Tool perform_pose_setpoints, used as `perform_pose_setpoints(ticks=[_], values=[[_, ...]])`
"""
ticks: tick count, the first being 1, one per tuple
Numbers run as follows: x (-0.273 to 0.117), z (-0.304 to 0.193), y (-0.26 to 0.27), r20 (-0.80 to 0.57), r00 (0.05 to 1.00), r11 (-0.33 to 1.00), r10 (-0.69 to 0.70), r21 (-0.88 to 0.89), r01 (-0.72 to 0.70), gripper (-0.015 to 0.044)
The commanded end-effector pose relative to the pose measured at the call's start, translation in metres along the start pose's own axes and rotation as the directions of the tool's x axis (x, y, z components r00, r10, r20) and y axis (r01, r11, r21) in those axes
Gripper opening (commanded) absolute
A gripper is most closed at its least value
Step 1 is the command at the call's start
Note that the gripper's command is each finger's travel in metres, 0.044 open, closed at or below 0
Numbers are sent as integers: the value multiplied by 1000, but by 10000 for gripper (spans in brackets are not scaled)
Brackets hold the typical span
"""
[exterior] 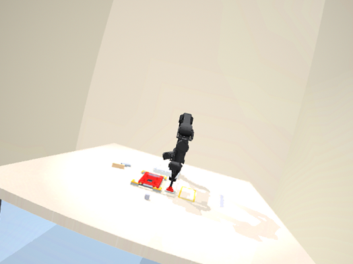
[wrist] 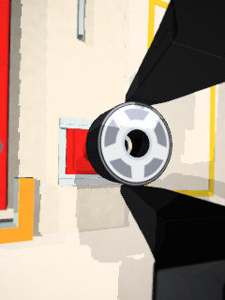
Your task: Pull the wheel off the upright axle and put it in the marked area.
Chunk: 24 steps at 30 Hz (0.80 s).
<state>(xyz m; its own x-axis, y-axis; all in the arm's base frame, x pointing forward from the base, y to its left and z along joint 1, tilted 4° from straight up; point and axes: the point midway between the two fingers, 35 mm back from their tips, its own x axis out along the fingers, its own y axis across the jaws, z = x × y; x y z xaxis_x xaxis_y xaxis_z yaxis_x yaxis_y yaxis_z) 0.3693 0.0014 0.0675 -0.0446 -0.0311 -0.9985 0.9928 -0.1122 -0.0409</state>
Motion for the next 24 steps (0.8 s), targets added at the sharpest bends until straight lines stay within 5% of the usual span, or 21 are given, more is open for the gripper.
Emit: perform_pose_setpoints(ticks=[1, 24], values=[[-9, 0, 2, -1, 1000, 1000, 11, 0, -11, 0], [-32, -48, -27, -4, 1000, 1000, 2, -2, -2, 0]])
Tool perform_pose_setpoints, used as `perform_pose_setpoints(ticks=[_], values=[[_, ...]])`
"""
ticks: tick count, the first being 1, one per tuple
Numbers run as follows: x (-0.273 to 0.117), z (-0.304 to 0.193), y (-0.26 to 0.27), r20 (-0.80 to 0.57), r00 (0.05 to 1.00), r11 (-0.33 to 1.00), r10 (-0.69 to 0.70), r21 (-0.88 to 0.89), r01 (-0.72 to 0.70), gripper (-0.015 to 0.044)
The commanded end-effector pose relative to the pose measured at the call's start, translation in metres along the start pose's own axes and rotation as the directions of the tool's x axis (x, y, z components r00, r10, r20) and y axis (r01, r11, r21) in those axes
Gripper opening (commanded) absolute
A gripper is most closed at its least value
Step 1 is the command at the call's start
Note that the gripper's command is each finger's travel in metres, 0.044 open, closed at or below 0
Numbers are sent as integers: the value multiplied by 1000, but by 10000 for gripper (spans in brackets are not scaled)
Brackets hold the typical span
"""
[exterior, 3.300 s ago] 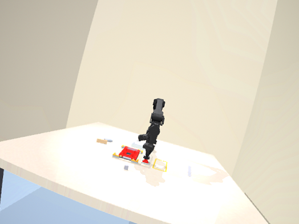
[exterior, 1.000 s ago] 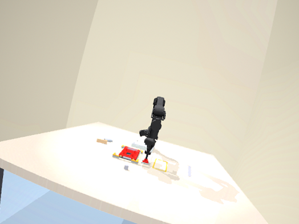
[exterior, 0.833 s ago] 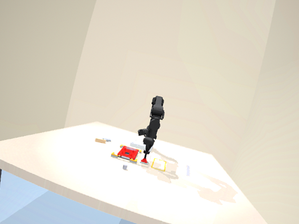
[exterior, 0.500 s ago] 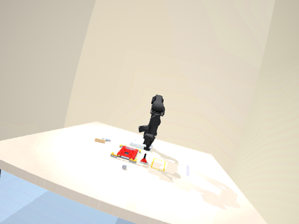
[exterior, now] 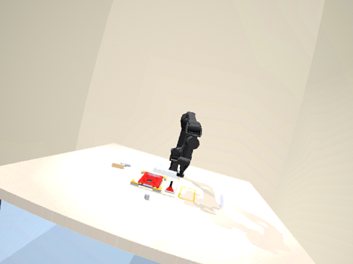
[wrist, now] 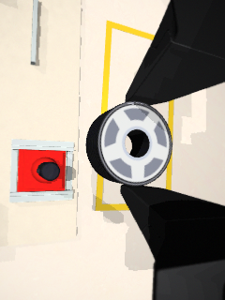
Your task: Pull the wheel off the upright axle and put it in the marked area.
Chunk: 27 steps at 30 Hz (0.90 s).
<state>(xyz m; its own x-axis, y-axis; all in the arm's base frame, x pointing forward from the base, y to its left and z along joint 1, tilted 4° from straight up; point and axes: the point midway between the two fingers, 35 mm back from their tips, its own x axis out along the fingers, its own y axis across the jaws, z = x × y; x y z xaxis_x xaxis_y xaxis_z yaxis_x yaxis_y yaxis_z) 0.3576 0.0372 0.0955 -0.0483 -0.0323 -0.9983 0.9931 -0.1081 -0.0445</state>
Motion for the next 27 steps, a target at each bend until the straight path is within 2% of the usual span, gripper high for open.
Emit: perform_pose_setpoints(ticks=[1, 12, 27], values=[[-3, -19, -12, -6, 1000, 1000, 6, 3, -6, 0], [-6, -60, -42, -10, 1000, 1000, 9, 4, -9, 0], [16, -61, -42, -10, 1000, 1000, 9, 4, -9, 0]])
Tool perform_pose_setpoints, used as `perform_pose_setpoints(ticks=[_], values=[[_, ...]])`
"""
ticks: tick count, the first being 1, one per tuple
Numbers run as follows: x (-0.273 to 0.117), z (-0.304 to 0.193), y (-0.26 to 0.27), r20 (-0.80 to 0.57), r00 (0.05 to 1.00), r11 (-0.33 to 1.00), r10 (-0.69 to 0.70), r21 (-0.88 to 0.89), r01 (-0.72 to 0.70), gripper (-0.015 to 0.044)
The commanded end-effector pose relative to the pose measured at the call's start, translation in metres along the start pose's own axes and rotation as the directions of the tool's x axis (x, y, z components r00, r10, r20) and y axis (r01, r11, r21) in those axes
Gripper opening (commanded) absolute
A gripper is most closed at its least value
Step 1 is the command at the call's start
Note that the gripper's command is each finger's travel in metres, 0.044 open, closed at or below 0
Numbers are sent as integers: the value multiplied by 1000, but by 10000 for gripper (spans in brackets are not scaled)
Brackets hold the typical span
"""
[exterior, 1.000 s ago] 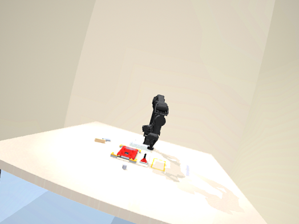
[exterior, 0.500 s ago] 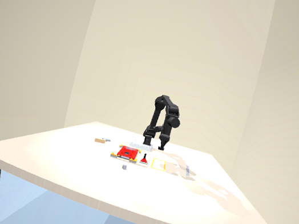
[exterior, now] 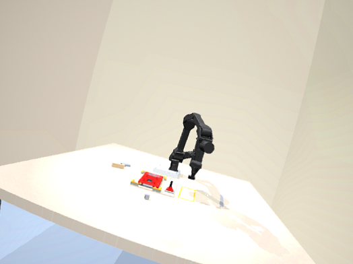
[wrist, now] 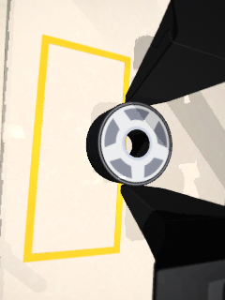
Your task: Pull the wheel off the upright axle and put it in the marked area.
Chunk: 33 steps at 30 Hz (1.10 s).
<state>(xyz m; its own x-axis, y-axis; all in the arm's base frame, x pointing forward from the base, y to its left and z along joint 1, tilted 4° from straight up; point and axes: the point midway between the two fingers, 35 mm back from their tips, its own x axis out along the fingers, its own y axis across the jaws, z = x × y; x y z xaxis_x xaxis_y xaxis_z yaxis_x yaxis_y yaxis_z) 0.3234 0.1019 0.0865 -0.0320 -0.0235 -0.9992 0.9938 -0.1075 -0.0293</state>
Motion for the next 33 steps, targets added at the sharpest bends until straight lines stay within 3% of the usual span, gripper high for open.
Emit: perform_pose_setpoints(ticks=[1, 15, 27, 33], values=[[11, 0, -1, 0, 1000, 1000, -6, 4, 6, 0], [86, 0, -2, 0, 1000, 1000, -6, 4, 6, 0], [90, 0, -3, 0, 1000, 1000, -6, 4, 6, 0], [86, -1, 0, -2, 1000, 1000, 4, 2, -4, 157]])
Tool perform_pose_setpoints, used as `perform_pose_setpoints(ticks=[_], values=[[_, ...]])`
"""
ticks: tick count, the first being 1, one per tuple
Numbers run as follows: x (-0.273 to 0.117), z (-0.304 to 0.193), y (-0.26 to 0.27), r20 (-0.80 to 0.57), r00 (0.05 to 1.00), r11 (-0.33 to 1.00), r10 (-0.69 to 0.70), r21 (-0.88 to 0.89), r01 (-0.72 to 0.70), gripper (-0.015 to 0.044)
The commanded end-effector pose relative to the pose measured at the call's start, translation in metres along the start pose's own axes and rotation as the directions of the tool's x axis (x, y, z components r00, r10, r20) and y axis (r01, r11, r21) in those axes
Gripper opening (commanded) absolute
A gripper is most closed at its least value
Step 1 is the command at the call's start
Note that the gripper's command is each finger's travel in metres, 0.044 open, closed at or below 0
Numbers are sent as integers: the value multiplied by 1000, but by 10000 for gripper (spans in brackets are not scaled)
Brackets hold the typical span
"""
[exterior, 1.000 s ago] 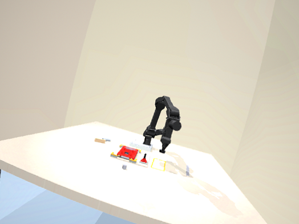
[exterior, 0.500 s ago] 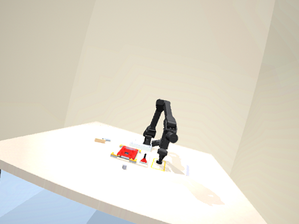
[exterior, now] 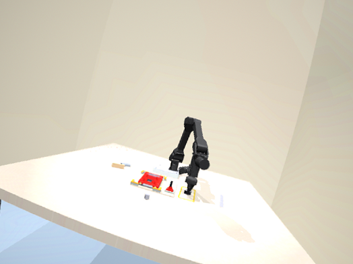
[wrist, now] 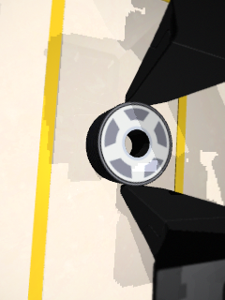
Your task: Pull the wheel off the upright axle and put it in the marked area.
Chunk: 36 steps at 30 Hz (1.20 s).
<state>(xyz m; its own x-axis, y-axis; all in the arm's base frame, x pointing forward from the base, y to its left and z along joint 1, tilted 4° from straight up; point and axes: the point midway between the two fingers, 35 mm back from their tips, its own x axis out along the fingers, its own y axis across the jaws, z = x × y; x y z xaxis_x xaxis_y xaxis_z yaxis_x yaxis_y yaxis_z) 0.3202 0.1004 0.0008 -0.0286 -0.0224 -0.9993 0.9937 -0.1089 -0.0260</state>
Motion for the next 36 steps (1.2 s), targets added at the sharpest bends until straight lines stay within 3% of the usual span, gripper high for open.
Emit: perform_pose_setpoints(ticks=[1, 6, 12, 17, 23, 29, 36], values=[[0, 0, 0, 0, 1000, 1000, 0, 0, 0, 184], [-7, 0, 1, 0, 1000, 1000, -1, 0, 1, 300], [-58, 0, 1, 1, 1000, 1000, -9, 2, 9, 300], [-60, 0, 1, 1, 1000, 1000, -9, 3, 9, 300], [-81, 15, -34, 4, 1000, 1000, -11, 1, 11, 440], [-105, 35, -79, 4, 1000, 1000, -15, 2, 15, 440], [-106, 36, -80, 4, 1000, 1000, -16, 3, 16, 440]])
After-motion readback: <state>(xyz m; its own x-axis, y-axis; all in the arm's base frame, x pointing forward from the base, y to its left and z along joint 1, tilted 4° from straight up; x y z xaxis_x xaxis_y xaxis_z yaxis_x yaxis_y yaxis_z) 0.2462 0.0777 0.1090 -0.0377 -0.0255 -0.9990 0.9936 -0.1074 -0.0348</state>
